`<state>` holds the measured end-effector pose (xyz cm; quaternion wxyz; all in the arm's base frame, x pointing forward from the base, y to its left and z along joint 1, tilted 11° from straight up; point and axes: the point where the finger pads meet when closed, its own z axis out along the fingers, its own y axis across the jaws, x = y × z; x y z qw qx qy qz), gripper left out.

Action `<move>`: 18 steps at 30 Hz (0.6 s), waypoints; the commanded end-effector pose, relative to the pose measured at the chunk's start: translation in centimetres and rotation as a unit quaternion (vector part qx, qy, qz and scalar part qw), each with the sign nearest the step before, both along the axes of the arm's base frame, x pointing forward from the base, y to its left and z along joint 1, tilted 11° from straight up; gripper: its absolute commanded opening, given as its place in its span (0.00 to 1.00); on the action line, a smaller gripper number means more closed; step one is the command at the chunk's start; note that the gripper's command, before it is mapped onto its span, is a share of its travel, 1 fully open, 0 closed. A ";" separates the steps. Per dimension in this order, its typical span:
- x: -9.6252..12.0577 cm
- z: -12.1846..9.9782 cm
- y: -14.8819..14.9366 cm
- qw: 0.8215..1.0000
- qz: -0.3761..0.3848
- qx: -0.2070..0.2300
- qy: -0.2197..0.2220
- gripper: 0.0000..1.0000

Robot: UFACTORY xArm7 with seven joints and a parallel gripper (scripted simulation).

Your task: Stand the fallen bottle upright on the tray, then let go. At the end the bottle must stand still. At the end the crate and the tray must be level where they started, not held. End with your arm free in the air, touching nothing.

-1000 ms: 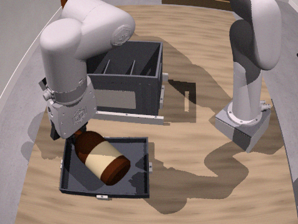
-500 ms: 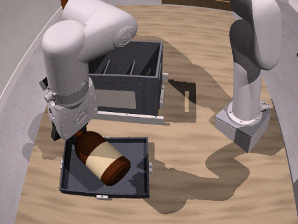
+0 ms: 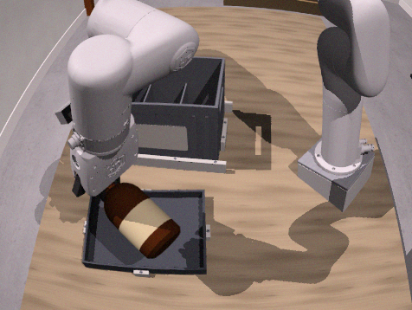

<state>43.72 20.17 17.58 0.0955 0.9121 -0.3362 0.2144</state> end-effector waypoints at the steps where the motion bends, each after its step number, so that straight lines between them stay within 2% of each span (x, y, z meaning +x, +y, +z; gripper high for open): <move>1: 0.1 0.2 0.2 1.000 0.001 -0.010 -0.017 0.00; 18: 0.1 0.3 0.2 0.999 0.002 -0.018 -0.028 0.00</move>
